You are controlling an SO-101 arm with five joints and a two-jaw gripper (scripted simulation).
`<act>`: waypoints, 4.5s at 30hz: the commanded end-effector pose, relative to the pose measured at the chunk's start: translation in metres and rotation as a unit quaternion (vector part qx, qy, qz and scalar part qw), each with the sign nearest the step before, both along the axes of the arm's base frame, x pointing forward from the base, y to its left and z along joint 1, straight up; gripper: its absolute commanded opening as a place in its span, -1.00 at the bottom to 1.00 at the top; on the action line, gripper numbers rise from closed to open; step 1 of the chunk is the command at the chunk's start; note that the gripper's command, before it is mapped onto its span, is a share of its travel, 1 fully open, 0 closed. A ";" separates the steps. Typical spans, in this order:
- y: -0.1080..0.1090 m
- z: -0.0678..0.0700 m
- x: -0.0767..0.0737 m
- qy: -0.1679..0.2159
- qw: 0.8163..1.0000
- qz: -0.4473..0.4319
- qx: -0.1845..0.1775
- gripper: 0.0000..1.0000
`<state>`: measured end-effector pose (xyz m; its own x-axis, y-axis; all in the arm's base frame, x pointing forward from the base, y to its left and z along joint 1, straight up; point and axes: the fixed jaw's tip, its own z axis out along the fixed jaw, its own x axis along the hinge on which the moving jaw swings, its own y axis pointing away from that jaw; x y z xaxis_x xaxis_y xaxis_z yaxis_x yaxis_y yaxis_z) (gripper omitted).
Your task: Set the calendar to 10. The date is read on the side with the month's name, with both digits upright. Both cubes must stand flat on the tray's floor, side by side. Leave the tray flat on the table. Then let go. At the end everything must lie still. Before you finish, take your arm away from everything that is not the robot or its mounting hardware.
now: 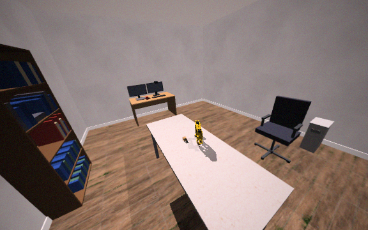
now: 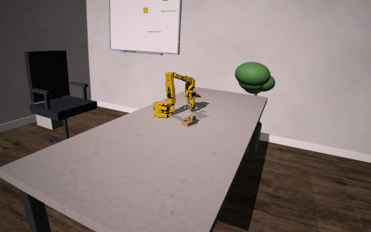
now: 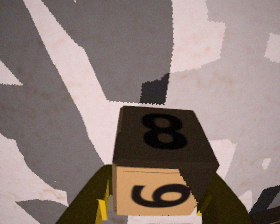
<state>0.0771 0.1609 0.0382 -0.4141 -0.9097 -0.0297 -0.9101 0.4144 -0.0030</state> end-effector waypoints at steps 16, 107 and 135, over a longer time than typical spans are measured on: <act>0.003 -0.005 0.000 -0.003 1.000 -0.002 0.008 -1.00; 0.003 -0.016 0.000 -0.003 1.000 -0.002 0.008 -0.34; 0.005 0.014 0.001 -0.003 1.000 -0.002 0.008 -0.29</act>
